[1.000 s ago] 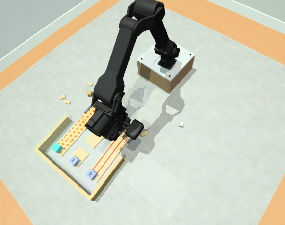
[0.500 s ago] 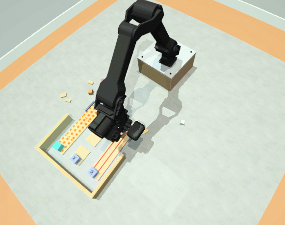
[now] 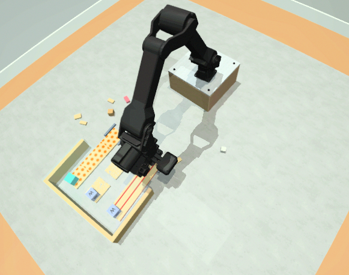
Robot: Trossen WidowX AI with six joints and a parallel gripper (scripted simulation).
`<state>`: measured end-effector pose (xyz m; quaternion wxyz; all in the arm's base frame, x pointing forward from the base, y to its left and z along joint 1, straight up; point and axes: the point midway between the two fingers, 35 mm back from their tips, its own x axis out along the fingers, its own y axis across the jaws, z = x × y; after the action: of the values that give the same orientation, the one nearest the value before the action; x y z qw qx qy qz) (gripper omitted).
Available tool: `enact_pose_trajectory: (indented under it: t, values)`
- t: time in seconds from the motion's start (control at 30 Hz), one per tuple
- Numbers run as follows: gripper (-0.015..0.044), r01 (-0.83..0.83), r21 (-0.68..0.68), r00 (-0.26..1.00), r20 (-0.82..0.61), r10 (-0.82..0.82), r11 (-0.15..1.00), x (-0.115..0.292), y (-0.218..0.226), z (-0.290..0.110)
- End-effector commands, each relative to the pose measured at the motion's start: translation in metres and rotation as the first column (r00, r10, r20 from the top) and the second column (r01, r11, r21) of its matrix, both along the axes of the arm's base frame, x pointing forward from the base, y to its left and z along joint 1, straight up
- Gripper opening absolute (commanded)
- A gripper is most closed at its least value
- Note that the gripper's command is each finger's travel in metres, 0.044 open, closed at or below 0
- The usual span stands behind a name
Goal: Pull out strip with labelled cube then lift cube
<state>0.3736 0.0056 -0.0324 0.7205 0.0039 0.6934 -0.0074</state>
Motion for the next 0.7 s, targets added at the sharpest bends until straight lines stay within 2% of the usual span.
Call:
enact_pose_trajectory:
  t: [0.0, 0.67]
  values:
    - [0.0, 0.005, 0.004, 1.0, -0.009, -0.005, 1.0, -0.001, 0.001, -0.009]
    - [0.0, 0.005, 0.004, 1.0, -0.009, -0.005, 1.0, -0.002, 0.0, -0.023]
